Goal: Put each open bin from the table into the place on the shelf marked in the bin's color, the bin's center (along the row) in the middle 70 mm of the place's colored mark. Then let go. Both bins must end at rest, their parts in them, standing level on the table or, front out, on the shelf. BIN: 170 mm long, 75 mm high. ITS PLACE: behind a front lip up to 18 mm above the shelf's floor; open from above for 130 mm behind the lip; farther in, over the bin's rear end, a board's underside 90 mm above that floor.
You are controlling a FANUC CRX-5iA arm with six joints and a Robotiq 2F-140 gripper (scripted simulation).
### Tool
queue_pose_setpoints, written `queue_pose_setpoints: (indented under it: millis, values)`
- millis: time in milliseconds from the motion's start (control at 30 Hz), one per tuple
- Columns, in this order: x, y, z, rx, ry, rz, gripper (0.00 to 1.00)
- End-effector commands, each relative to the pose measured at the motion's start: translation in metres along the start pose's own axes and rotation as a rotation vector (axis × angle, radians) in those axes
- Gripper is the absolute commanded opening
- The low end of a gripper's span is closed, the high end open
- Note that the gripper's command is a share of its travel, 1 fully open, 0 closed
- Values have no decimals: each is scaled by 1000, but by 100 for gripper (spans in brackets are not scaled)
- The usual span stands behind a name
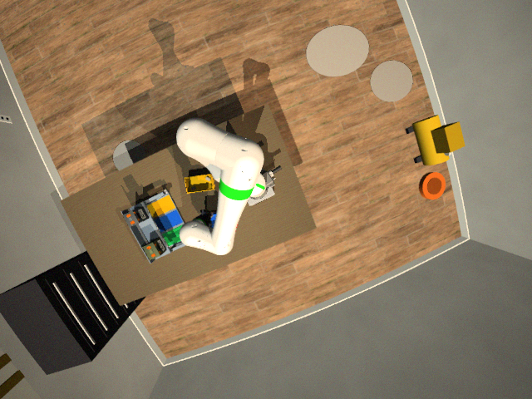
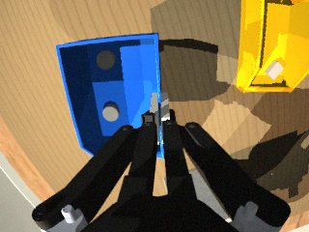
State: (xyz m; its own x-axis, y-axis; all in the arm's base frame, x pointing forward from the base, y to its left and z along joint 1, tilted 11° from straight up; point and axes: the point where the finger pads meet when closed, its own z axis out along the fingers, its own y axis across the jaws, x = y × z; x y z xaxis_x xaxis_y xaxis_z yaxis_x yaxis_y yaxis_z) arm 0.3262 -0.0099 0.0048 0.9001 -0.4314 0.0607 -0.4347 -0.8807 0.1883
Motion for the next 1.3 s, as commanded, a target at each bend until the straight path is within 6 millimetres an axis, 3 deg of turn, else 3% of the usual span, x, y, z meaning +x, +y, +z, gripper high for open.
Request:
queue_pose_setpoints:
  millis: [0, 600, 1267]
  values:
    - [0, 0, 0, 0, 0, 0, 0]
    - [8, 4, 0, 0, 0, -18, 0]
    - [49, 28, 0, 0, 0, -109, 0]
